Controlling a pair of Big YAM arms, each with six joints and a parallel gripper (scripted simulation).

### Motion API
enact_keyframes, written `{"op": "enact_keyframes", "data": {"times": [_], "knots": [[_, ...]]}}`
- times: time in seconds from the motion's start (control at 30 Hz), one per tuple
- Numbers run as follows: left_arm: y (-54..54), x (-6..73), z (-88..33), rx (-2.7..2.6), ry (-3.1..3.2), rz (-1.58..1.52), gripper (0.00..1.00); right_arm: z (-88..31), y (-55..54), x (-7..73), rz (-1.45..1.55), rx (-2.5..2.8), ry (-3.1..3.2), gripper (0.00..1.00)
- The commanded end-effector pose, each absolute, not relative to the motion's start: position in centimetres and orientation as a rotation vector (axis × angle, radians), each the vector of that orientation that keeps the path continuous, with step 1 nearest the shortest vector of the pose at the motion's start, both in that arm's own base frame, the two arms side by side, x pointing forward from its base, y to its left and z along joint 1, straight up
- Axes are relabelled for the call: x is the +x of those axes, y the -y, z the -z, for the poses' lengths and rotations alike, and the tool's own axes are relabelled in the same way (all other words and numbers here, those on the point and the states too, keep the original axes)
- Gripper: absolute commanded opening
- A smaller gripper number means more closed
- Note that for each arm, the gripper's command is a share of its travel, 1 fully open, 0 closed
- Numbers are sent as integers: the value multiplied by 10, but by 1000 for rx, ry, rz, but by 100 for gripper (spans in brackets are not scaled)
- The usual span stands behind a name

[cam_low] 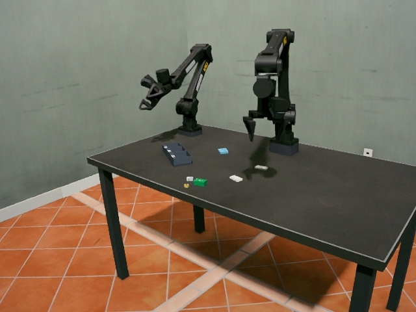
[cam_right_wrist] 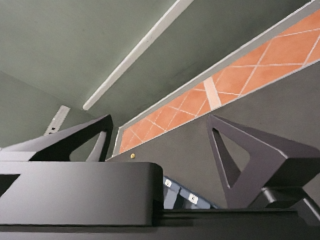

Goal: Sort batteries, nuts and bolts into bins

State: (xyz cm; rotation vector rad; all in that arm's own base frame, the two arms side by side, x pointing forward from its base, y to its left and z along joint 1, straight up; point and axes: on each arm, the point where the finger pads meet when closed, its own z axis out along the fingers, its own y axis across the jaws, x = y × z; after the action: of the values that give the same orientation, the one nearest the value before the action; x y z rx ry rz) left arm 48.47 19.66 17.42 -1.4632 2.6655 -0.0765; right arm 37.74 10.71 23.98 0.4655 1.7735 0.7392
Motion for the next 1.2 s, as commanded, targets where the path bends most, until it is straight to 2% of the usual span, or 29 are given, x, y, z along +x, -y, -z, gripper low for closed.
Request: {"op": "enact_keyframes", "data": {"times": [0.0, 0.63, 1.17], "knots": [[-197, 486, -180, -1457, -2655, 78, 100, -244, -107, 379, -742, 463, -1765, 100], [-197, 486, -182, -1457, -2655, 78, 100, -244, -107, 379, -742, 463, -1765, 100], [-197, 486, -252, -1457, -2655, 78, 100, -244, -107, 379, -742, 463, -1765, 100]]}}
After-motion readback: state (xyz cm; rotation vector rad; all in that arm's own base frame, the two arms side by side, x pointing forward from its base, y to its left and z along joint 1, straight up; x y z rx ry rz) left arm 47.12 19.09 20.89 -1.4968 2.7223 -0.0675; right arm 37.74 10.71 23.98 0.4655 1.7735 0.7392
